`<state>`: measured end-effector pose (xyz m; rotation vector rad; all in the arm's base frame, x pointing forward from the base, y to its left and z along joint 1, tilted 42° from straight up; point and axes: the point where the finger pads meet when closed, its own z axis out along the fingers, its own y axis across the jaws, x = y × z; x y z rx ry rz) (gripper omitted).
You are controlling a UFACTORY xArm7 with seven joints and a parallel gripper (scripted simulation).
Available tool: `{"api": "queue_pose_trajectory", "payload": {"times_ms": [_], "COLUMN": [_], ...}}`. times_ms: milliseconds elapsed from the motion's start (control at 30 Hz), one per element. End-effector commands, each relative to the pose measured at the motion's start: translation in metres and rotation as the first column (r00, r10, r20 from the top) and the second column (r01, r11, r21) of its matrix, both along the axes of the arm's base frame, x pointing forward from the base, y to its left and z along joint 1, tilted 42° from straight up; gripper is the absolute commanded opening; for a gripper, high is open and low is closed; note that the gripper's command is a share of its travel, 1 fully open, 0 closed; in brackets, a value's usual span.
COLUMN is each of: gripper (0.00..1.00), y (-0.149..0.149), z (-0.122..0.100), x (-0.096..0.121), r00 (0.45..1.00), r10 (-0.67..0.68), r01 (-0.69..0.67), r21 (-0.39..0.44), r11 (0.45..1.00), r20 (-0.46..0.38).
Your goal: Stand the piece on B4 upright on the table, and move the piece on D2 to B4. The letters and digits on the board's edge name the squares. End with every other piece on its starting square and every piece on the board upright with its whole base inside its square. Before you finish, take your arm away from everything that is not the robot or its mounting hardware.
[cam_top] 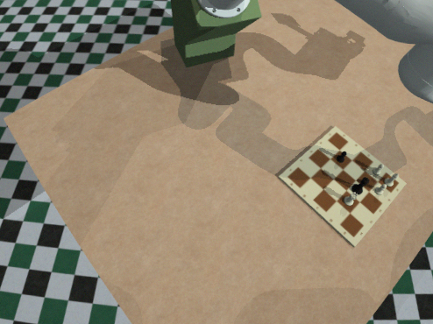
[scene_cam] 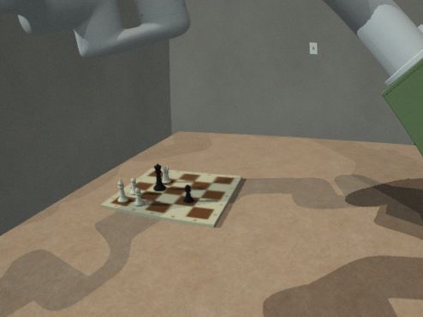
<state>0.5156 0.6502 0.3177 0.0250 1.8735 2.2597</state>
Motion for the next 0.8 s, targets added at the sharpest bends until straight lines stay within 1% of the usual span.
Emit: {"api": "queue_pose_trajectory", "payload": {"times_ms": [0,100,133,500,533,567,767], "gripper": [1.0,1.0,1.0,1.0,1.0,1.0,1.0], "y": [0.001,0.001,-0.003,-0.003,-0.009,-0.015,-0.015], "z": [0.003,0.003,0.005,0.005,0.006,0.006,0.006], "x": [-0.004,-0.004,-0.009,-0.009,-0.014,-0.019,-0.019], "r00": [1.0,1.0,0.989,0.989,0.962,0.917,0.917], "r10": [0.007,0.007,0.023,0.023,0.046,0.076,0.076], "r01": [-0.007,-0.007,-0.016,-0.016,-0.023,-0.025,-0.025], "r21": [-0.004,-0.004,-0.045,-0.045,-0.088,-0.133,-0.133], "r11": [1.0,1.0,0.999,0.999,0.996,0.991,0.991], "r20": [0.021,0.021,0.145,0.145,0.27,0.391,0.391]}}
